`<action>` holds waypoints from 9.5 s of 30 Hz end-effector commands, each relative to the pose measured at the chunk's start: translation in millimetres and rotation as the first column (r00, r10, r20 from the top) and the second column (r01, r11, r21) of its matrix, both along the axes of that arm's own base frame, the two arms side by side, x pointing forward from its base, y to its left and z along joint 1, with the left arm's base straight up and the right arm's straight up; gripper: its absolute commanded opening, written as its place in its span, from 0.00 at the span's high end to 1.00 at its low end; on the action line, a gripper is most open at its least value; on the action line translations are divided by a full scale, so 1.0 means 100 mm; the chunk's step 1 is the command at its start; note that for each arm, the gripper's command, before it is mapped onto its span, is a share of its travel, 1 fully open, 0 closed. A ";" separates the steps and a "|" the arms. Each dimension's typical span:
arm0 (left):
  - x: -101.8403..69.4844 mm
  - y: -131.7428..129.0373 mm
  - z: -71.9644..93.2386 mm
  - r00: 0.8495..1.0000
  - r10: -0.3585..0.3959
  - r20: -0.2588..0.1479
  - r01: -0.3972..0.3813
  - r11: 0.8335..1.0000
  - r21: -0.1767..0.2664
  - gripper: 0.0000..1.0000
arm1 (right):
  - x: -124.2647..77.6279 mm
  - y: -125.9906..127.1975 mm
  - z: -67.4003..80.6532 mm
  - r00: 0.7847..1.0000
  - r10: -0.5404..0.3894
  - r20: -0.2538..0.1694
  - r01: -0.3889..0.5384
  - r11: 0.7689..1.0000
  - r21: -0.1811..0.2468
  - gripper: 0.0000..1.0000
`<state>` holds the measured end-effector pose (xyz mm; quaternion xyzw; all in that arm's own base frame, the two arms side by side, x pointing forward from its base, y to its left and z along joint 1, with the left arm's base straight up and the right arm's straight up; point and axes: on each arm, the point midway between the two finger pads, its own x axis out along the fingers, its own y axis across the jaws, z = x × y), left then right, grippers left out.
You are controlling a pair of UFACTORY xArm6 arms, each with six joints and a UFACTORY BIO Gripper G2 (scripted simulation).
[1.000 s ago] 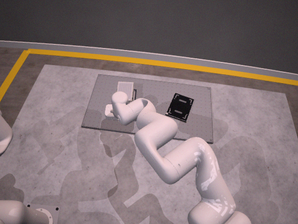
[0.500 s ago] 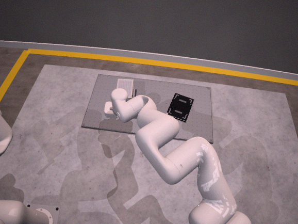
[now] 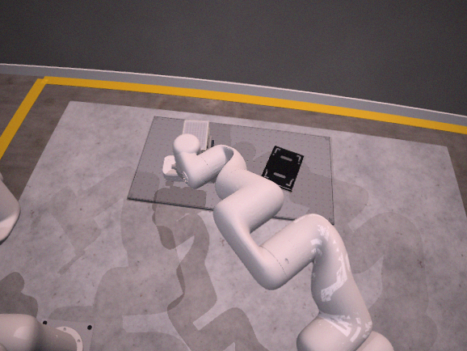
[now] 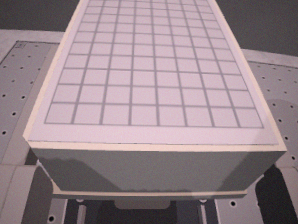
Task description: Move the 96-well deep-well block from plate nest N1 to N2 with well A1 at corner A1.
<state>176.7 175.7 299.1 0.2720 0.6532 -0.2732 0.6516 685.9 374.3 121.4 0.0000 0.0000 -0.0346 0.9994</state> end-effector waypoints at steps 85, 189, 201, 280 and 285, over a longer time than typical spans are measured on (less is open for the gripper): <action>0.01 0.00 0.01 1.000 0.000 0.003 0.000 1.000 0.001 0.00 | -0.32 -2.20 0.03 0.937 -0.350 0.004 0.350 0.937 0.003 1.00; 0.01 0.00 0.01 1.000 0.000 0.003 0.000 1.000 0.001 0.00 | -0.45 -3.04 -0.52 0.937 -0.350 0.004 0.350 0.937 0.003 1.00; 0.01 0.00 0.01 1.000 0.000 0.003 0.000 1.000 0.001 0.00 | -0.45 -3.04 -0.65 0.937 -0.350 0.004 0.350 0.937 0.003 1.00; 0.01 0.00 0.01 1.000 0.000 0.003 0.000 1.000 0.001 0.00 | -0.45 -3.04 -0.67 0.937 -0.350 0.004 0.350 0.937 0.003 1.00; 0.01 0.00 0.01 1.000 0.000 0.003 0.000 1.000 0.001 0.00 | -0.45 -3.04 -0.68 0.937 -0.350 0.004 0.350 0.937 0.003 1.00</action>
